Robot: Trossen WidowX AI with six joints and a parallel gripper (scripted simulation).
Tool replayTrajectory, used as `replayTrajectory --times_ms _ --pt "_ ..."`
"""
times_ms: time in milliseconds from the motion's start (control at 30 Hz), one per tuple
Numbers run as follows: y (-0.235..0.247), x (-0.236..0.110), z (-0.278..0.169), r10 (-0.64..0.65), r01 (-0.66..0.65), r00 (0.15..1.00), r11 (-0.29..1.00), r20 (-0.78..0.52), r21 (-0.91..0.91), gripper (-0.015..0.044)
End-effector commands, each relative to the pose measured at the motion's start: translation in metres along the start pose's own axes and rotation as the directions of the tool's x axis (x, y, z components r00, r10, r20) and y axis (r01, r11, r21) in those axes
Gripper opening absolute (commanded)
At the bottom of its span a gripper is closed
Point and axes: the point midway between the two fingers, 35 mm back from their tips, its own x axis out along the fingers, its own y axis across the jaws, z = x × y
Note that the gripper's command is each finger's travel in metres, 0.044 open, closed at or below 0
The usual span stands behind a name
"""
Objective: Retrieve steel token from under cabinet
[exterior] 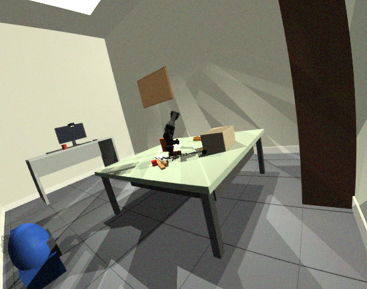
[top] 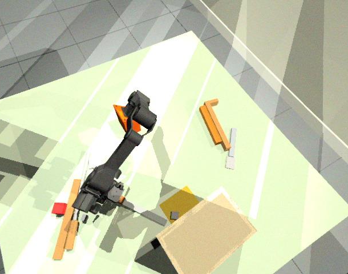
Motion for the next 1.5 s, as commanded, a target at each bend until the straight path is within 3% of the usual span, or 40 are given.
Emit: replayTrajectory --times_ms 0,500,733,900,1000,1467 --pt "0.0 0.003 0.0 0.001 -0.001 1.0 1.0 -0.003 -0.003 0.0" --pt "-0.0001 0.0005 0.0 0.0 0.0 1.0 1.0 0.0 0.0 0.0" --pt "-0.0001 0.0001 0.0 0.0 0.0 1.0 1.0 0.0 0.0 0.0184" --pt "0.0 0.0002 -0.0001 0.0 0.0 1.0 1.0 0.0 0.0 0.02" --pt "-0.0001 -0.0001 0.0001 0.001 -0.001 1.0 1.0 -0.004 -0.001 0.027" --pt "-0.0005 0.0003 0.0002 0.001 -0.001 1.0 1.0 -0.004 -0.002 0.027"
